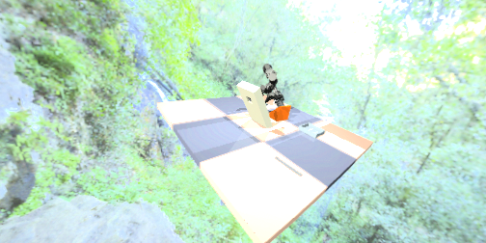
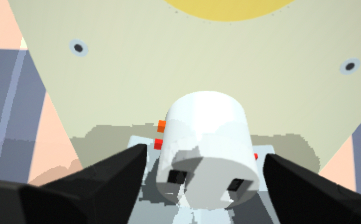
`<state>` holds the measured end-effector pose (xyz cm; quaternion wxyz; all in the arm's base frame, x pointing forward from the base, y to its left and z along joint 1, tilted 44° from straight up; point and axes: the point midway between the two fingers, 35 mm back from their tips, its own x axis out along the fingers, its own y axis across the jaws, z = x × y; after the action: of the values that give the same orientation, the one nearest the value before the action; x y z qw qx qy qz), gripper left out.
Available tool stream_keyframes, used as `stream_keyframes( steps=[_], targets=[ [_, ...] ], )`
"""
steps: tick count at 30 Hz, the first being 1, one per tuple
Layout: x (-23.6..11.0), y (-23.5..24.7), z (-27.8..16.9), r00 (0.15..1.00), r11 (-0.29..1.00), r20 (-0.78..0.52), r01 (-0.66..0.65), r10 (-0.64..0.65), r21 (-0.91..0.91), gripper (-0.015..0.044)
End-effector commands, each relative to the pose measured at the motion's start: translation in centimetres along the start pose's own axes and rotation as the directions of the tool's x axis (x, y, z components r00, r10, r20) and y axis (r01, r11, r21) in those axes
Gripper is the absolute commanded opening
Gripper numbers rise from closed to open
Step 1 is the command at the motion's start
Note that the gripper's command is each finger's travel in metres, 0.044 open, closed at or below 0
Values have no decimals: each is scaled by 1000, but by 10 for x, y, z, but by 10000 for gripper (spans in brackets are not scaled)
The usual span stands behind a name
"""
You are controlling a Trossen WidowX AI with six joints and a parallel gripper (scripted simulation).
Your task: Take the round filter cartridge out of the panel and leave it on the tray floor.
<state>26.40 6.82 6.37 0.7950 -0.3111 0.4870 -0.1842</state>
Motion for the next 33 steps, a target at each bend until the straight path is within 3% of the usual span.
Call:
stream_keyframes(
  steps=[1, 13, 20, 27, 33],
  targets=[
    [0, 0, 0, 1000, 1000, 0, 0, 0, 0, 265],
    [0, 0, 0, 1000, 1000, 0, 0, 0, 0, 185],
    [-4, 0, 8, 1000, 1000, 0, 0, 0, 0, 1],
    [-13, 1, 23, 1000, 1000, 0, -2, 2, 0, 0],
    [-42, 4, 27, 1000, 1000, -3, -9, 9, -1, 0]
  ],
)
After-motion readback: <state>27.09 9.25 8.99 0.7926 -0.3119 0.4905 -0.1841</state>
